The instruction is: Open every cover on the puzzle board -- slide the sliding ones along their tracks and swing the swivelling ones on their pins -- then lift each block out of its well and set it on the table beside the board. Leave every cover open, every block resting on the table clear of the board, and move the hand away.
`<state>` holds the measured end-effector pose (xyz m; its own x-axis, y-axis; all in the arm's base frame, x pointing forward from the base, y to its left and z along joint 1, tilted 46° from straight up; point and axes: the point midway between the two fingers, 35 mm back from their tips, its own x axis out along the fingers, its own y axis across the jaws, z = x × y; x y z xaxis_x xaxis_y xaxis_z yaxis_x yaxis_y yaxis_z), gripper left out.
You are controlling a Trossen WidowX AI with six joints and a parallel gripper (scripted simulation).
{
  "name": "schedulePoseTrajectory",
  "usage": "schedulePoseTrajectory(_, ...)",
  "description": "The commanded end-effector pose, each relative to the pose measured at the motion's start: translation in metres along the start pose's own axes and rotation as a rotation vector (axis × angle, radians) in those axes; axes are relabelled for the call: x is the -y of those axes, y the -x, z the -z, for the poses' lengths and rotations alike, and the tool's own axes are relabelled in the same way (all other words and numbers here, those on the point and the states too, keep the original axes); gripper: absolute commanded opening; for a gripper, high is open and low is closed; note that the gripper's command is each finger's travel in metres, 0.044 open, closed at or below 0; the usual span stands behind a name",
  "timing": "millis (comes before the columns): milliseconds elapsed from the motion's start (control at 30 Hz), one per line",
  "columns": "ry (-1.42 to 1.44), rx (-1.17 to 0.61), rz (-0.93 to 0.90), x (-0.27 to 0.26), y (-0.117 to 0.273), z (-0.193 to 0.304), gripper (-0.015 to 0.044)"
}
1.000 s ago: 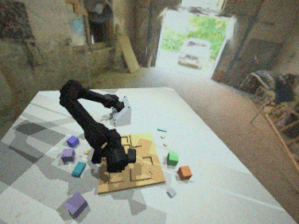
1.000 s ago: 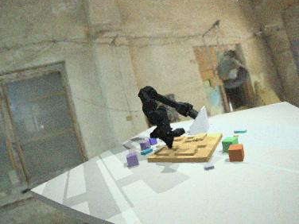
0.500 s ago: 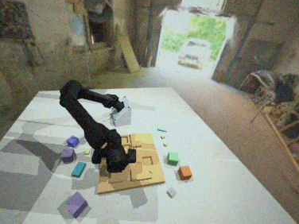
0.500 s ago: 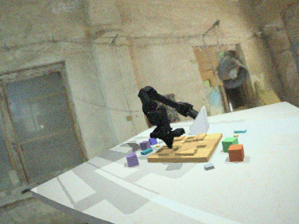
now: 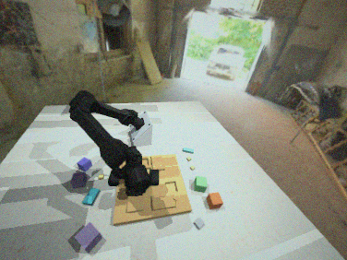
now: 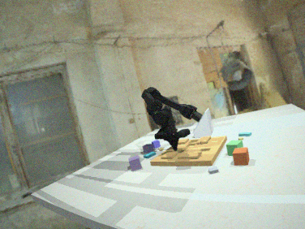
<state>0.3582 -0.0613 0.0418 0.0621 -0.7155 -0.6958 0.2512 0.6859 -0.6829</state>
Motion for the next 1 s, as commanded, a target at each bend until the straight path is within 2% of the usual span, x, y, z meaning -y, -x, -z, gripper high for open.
schedulePoseTrajectory(0,-0.011,0.001,0.002,0.000,0.001,0.006,0.0000)
schedulePoseTrajectory(967,-0.022,0.007,0.003,-0.002,0.005,0.019,0.0000)
